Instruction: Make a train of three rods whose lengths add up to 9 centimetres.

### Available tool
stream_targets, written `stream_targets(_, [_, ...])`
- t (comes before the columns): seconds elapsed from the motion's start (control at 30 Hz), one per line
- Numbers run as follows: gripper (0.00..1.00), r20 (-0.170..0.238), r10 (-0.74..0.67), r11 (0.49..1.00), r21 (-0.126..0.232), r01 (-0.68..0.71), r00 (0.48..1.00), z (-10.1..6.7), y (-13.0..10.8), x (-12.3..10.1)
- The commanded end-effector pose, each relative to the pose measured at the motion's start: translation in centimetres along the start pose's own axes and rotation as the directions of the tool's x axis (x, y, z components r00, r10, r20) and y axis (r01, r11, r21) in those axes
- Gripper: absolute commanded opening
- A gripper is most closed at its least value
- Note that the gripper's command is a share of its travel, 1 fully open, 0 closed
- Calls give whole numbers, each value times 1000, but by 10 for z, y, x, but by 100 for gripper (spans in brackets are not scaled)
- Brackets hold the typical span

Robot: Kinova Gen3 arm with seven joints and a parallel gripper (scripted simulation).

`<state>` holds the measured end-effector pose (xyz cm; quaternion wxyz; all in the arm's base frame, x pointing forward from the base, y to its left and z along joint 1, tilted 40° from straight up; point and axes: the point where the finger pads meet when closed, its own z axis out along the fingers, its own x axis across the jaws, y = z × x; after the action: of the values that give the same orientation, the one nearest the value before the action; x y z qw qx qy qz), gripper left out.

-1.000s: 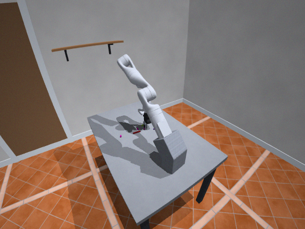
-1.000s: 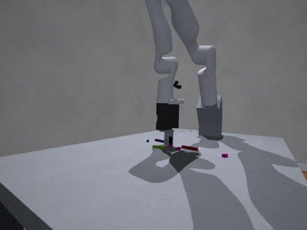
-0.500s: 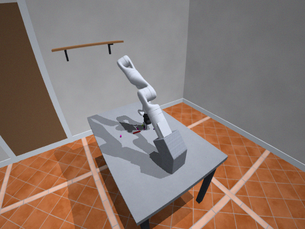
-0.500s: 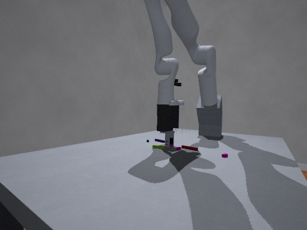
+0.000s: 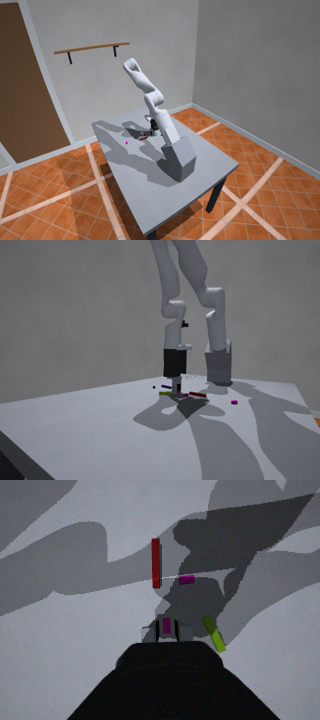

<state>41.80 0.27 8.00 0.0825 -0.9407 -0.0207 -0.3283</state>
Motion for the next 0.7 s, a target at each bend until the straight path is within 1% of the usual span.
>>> stream_targets(0.0, [54, -1, 0, 1000, 0, 0, 1000, 0, 0, 0])
stream_targets(0.37, [54, -1, 0, 1000, 0, 0, 1000, 0, 0, 0])
stream_targets(0.4, [24, -1, 0, 1000, 0, 0, 1000, 0, 0, 0])
stream_targets(0.67, [24, -1, 0, 1000, 0, 0, 1000, 0, 0, 0])
